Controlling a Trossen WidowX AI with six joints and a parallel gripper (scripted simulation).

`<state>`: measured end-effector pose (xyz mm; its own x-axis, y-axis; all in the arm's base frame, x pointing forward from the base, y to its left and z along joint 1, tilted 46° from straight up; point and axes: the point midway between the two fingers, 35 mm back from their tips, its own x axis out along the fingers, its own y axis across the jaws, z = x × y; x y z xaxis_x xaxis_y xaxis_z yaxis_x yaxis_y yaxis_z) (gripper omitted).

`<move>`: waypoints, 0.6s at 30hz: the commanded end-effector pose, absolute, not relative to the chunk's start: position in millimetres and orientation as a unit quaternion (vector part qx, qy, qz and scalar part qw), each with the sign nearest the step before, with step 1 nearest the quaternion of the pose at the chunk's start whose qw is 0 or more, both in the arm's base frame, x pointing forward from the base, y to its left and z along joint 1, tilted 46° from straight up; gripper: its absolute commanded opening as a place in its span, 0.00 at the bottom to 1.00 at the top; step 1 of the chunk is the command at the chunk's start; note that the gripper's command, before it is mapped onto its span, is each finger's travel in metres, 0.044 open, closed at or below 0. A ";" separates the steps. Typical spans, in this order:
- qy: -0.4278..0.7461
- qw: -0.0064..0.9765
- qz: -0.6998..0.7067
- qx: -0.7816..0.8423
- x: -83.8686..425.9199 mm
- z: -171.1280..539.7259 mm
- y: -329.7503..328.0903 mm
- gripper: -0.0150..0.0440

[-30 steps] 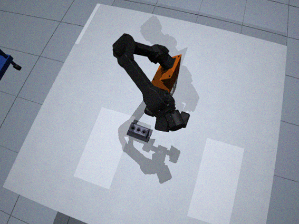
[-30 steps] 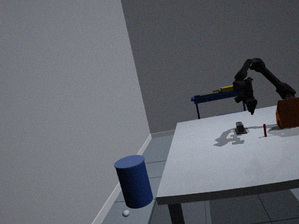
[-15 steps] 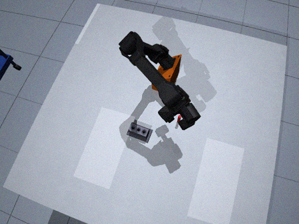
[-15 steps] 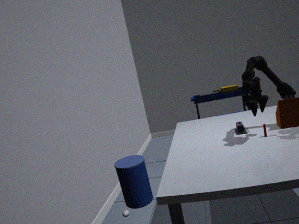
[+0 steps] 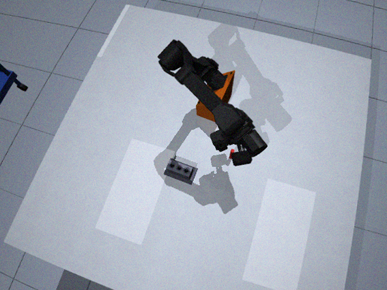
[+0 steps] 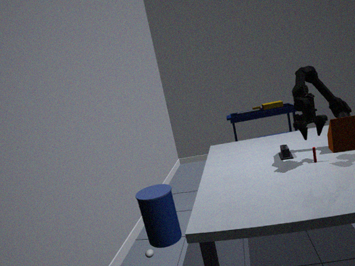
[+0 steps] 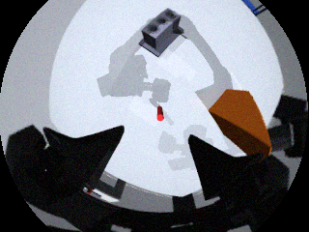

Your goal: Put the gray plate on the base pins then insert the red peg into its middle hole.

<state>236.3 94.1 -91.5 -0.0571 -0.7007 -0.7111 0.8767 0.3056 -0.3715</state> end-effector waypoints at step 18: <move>0.436 0.676 -0.586 0.095 231.5 -122.1 57.9 1.00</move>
